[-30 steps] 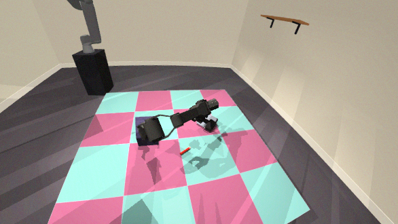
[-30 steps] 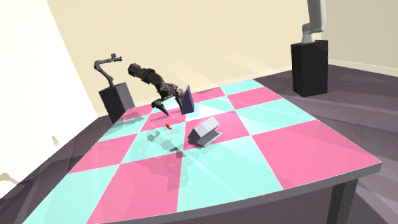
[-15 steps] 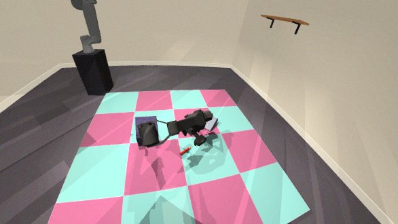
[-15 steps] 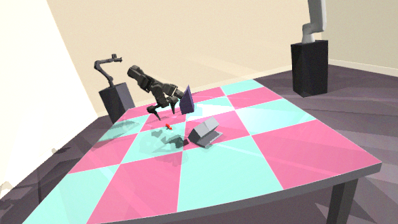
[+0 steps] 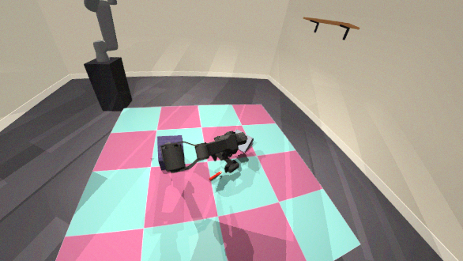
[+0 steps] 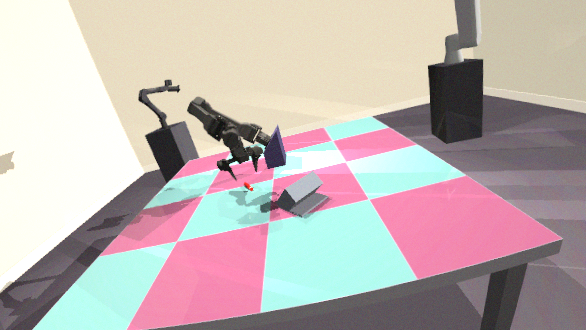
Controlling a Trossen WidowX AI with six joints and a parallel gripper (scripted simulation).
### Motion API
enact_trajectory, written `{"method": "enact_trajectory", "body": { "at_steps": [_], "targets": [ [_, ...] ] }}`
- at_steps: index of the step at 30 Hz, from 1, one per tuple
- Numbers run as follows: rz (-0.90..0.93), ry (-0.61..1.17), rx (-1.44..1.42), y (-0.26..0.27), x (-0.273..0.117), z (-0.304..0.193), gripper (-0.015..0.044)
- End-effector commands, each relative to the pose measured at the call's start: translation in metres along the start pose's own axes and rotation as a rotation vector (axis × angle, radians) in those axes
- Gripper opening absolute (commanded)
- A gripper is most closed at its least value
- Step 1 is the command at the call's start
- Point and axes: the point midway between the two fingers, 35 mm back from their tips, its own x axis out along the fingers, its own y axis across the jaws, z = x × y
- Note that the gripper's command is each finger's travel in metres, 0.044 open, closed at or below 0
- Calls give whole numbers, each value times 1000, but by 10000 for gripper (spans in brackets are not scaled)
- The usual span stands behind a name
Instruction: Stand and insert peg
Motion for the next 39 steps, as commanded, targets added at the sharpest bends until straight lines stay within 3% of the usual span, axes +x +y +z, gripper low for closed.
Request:
{"method": "enact_trajectory", "body": {
  "at_steps": [1, 36, 39],
  "targets": [
    [-3, 3, -7, 0, 7, 0, 440],
    [-9, 7, -7, -1, 60, -4, 440],
    [-9, 7, -7, -1, 60, -4, 361]
  ]
}}
